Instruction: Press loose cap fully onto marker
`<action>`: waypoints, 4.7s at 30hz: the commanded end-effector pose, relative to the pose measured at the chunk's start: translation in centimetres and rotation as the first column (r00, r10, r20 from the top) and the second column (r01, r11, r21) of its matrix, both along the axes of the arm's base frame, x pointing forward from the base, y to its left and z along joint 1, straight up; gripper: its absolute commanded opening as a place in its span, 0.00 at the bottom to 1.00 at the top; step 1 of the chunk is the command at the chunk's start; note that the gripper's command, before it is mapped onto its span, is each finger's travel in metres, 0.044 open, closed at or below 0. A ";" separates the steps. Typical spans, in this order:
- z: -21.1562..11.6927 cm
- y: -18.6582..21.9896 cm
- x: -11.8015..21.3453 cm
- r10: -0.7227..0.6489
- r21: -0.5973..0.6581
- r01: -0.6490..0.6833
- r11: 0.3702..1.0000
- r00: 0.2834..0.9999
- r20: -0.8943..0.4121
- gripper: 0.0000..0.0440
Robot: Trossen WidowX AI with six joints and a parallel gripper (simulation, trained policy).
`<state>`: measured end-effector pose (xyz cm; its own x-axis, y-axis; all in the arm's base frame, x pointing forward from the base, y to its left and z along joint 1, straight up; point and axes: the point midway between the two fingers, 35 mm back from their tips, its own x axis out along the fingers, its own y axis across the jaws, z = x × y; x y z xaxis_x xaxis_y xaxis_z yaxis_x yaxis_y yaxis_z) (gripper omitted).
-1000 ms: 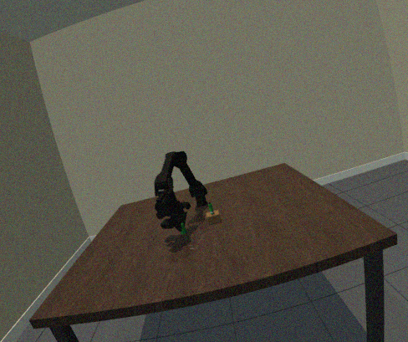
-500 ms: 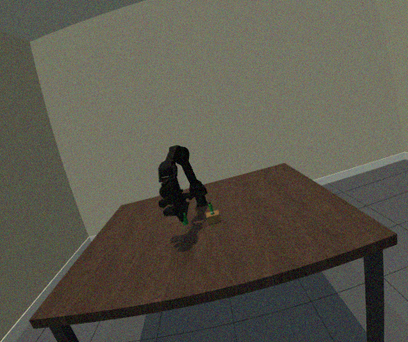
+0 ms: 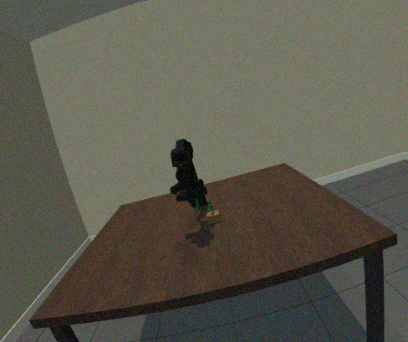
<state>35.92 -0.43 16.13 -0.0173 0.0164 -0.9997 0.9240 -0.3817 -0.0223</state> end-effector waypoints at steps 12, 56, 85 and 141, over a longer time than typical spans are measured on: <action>2.3 4.9 -3.4 0.053 0.018 -0.053 0.998 0.998 -0.042 0.04; -1.0 5.9 -6.8 0.042 -0.005 -0.043 0.999 0.995 -0.085 0.00; -5.7 6.2 -6.7 0.074 0.023 -0.072 0.997 0.992 -0.106 0.01; -7.1 4.6 -5.8 0.148 -0.039 -0.150 0.988 0.988 -0.053 0.27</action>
